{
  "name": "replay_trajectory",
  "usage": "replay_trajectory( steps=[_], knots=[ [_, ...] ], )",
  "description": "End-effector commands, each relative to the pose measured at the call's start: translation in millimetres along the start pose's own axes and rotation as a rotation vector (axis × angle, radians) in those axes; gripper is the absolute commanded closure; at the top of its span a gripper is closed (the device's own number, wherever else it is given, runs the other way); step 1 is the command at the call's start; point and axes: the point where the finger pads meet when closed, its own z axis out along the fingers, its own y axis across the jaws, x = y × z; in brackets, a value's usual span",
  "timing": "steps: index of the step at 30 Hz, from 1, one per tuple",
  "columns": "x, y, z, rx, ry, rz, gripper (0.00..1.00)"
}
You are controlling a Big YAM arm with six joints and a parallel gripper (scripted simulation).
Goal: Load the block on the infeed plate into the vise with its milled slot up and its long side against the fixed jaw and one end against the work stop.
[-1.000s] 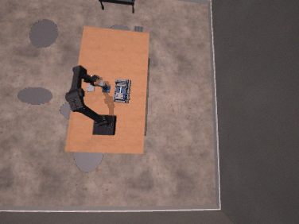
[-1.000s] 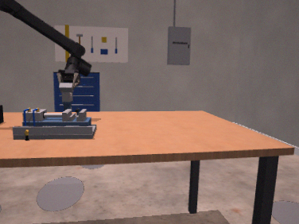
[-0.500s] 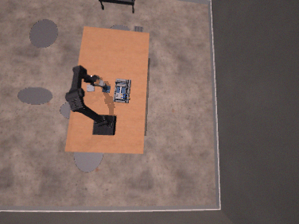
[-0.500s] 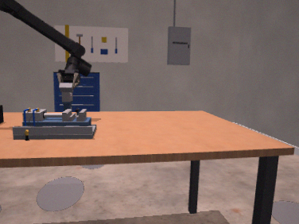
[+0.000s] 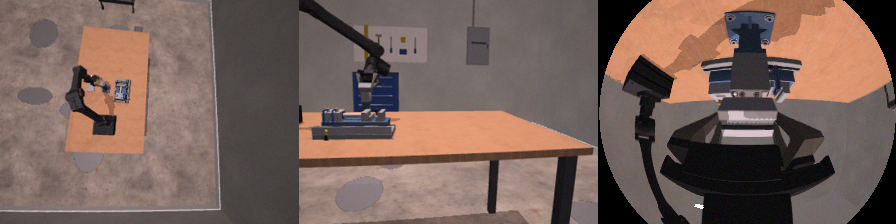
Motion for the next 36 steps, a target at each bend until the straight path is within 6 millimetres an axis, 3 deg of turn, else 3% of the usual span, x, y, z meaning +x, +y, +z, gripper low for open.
replay_trajectory(
  steps=[1,11,19,22,24,27,36],
  knots=[
    [10.6,-14.1,-31.9,0.058,-0.033,0.037,1.0],
    [8.6,-17.7,-30.2,0.066,-0.051,0.039,1.0],
    [10.0,-0.6,-10.5,0.019,-0.033,0.008,1.0],
    [10.4,-12.2,-15.6,0.041,-0.065,0.039,1.0],
    [8.5,-3.7,-6.8,0.024,-0.061,0.024,1.0],
    [9.0,-11.1,-13.5,0.04,-0.087,0.038,1.0],
    [8.5,-4.7,-7.7,0.027,-0.132,0.024,1.0]
  ],
)
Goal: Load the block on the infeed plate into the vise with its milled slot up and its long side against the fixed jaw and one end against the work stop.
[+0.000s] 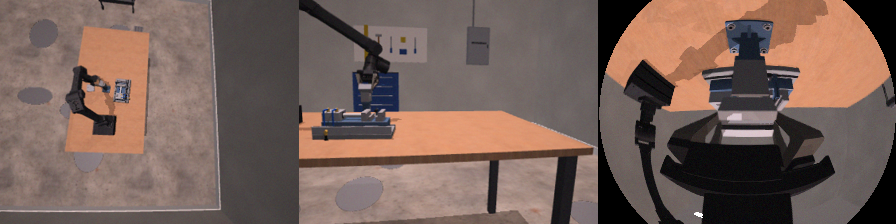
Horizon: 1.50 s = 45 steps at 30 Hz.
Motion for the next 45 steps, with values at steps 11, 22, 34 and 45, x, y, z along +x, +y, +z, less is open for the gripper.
replay_trajectory(
  steps=[11,22,34,45],
  knots=[
    [14.2,-4.6,-7.8,0.022,-0.142,0.014,1.0],
    [15.9,-12.4,-15.2,0.041,-0.258,0.023,1.0],
    [19.8,-24.8,-27.4,0.072,-0.391,0.036,1.0],
    [14.9,-5.4,-7.9,0.03,-0.493,0.011,1.0]
  ],
)
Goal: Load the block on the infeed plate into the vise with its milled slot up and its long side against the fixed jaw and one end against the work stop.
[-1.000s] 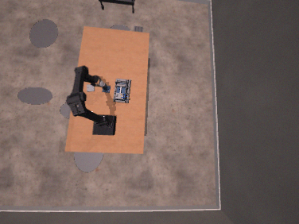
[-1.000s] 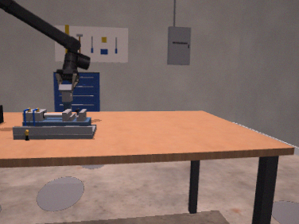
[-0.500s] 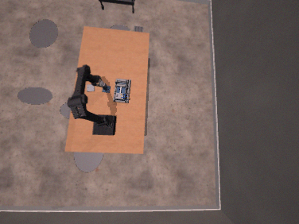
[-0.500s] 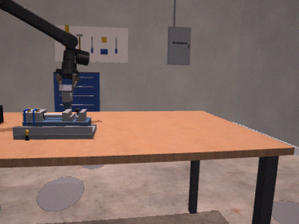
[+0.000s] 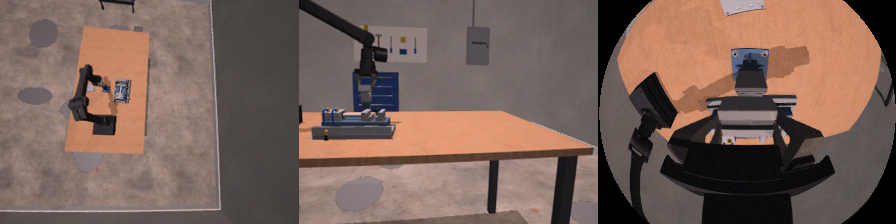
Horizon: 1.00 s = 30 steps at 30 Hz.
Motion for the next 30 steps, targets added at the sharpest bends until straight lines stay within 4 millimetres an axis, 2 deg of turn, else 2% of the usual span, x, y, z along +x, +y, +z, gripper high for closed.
replay_trajectory(
  steps=[1,2,7,9,12,15,17,22,24,27,30],
  knots=[
    [9.1,-11.4,-18.7,0.051,-0.044,0.004,1.0],
    [8.3,-17.2,-24.6,0.066,-0.059,0.006,1.0],
    [9.9,-6.8,-14.2,0.04,-0.078,0.001,1.0],
    [8.6,-16.9,-24.2,0.066,-0.104,0.005,1.0],
    [10.0,-6.9,-14.2,0.041,-0.121,0.0,1.0],
    [9.0,-16.1,-23.4,0.065,-0.15,0.003,1.0],
    [10.0,-7.7,-14.9,0.044,-0.157,0.0,1.0],
    [9.3,-15.7,-22.9,0.064,-0.181,0.002,1.0],
    [10.5,-7.0,-15.7,0.04,-0.185,-0.002,1.0],
    [9.3,-17.3,-24.5,0.069,-0.207,0.001,1.0],
    [10.5,-8.0,-16.6,0.042,-0.21,-0.002,1.0]
  ],
)
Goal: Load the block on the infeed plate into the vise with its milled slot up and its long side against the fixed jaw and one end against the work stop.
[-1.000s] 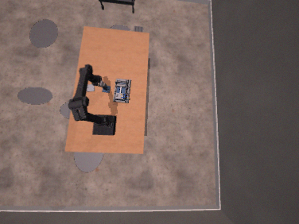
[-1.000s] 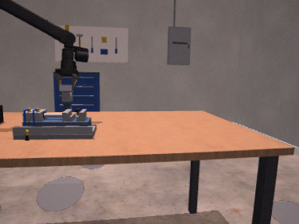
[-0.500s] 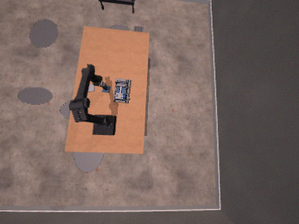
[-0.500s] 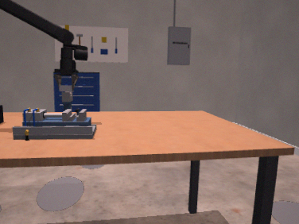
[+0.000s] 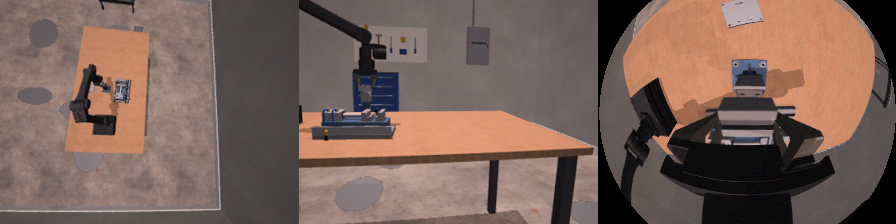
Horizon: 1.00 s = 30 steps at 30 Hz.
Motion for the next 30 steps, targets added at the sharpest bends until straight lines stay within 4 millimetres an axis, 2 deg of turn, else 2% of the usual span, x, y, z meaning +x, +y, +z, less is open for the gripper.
replay_trajectory(
  steps=[1,3,9,10,30],
  knots=[
    [5.7,-7.9,-17.9,0.046,-0.025,0.002,1.0],
    [3.9,-15.0,-23.3,0.066,-0.036,0.002,1.0],
    [5.7,-8.3,-18.2,0.047,-0.039,0.002,1.0],
    [2.9,-19.2,-28.5,0.076,-0.048,0.002,1.0],
    [4.0,-15.6,-24.9,0.066,-0.051,0.004,1.0]
  ],
)
